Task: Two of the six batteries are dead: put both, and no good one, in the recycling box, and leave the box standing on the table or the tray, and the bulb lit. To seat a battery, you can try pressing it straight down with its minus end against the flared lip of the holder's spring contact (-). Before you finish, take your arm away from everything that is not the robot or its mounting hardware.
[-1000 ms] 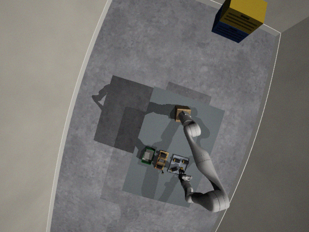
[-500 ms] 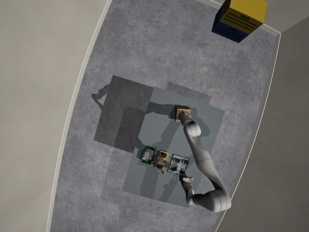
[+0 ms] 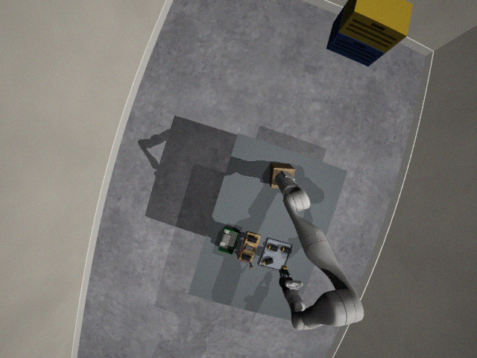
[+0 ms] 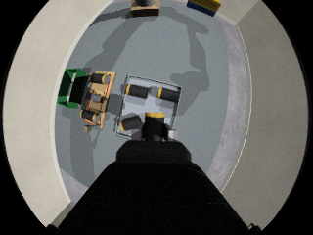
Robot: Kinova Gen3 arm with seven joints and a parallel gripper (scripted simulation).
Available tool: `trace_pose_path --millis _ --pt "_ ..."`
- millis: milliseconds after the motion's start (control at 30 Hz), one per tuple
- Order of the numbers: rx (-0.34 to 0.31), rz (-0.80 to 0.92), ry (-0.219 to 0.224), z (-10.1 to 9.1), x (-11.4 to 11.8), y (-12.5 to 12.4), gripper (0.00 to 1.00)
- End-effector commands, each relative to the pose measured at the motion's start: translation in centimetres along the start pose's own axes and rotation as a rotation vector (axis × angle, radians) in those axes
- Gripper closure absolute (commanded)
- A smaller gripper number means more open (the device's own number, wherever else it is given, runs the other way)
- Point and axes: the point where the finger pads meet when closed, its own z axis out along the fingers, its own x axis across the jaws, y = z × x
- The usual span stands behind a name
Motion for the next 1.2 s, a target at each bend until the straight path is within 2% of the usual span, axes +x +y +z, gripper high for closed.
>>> trace_pose_path --millis 0,633,1167 --pt "-0.015 -0.003 0.008 -1.20 0.31 0.36 0.43" --pt "-0.015 -0.015 0.007 -1.36 0.31 0.36 0.43" --pt "-0.015 -0.102 0.007 -1.36 0.31 0.36 0.43"
